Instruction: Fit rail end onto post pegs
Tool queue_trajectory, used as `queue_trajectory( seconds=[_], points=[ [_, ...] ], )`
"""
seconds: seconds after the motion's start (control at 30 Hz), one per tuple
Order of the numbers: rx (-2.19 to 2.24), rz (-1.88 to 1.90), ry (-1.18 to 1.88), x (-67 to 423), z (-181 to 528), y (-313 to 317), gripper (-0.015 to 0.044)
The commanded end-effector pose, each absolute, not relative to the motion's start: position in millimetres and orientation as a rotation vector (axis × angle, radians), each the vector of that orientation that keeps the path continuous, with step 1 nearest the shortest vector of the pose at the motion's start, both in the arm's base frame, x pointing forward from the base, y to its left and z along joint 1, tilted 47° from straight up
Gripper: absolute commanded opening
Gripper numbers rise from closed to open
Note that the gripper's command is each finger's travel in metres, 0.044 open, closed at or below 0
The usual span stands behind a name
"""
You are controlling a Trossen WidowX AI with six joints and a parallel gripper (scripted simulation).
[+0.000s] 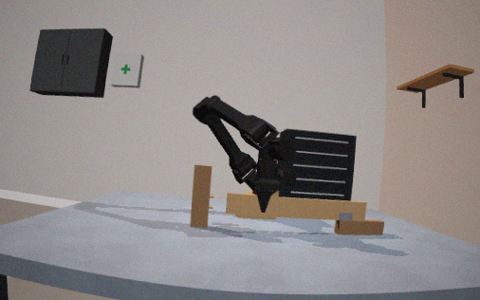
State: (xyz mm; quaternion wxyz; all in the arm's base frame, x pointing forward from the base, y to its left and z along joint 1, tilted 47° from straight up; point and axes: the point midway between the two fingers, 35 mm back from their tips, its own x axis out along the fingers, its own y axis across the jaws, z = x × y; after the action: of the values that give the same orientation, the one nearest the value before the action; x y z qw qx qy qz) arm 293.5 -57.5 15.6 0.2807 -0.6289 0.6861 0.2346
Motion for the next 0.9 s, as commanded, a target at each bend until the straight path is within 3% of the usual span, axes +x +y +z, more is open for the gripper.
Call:
queue_trajectory(
  seconds=[0.0,0.87],
  points=[
    [-1.686,0.636,1.836,293.3,16.6,-57.9,0.0],
    [-1.686,0.636,1.837,292.3,22.1,-63.6,0.0]
  ],
)
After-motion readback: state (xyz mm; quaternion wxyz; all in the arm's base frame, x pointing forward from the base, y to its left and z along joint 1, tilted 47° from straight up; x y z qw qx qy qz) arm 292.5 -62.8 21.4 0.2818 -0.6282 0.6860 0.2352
